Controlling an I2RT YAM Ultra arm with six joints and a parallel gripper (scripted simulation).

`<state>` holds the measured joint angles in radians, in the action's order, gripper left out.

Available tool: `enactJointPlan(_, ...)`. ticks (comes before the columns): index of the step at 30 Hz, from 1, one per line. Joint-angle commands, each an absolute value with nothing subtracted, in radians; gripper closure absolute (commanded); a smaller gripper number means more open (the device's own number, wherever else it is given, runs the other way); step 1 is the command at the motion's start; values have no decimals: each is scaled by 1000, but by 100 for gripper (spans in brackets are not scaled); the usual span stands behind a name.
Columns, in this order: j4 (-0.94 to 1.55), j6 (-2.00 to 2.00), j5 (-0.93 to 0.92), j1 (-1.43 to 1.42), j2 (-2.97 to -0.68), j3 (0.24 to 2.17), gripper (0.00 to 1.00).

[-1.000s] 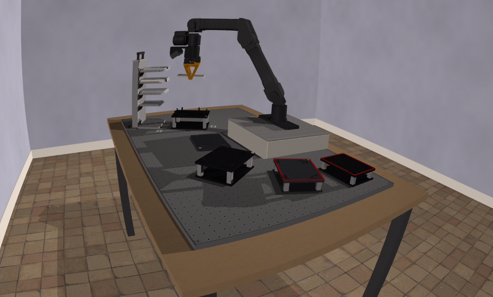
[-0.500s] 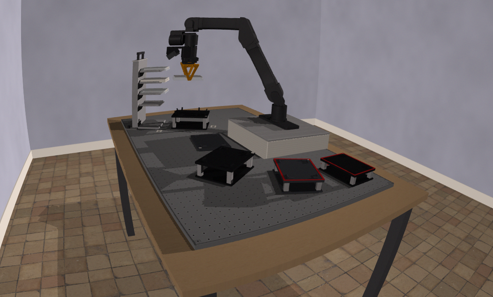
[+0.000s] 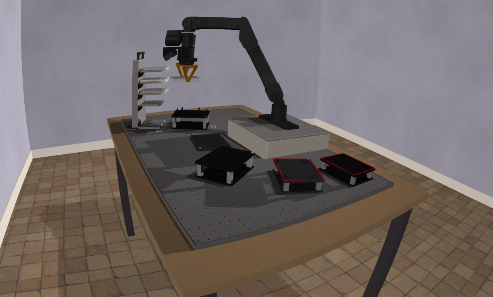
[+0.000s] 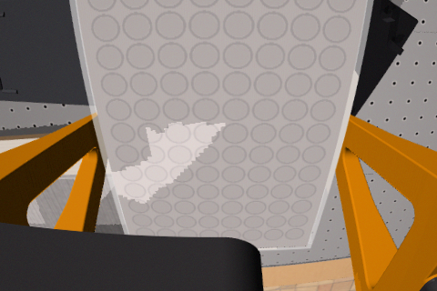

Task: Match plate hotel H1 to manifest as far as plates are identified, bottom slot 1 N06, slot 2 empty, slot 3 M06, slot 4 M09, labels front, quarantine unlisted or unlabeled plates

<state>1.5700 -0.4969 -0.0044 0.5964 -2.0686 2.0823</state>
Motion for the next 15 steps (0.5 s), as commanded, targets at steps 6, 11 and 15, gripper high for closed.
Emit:
enactJointPlan(6, 1571, -423, -9, 530, -2035, 2089, 14)
enactJointPlan(11, 1571, -389, -9, 496, -2040, 2096, 14)
enactJointPlan(15, 1571, -356, -10, 463, -2046, 2106, 14)
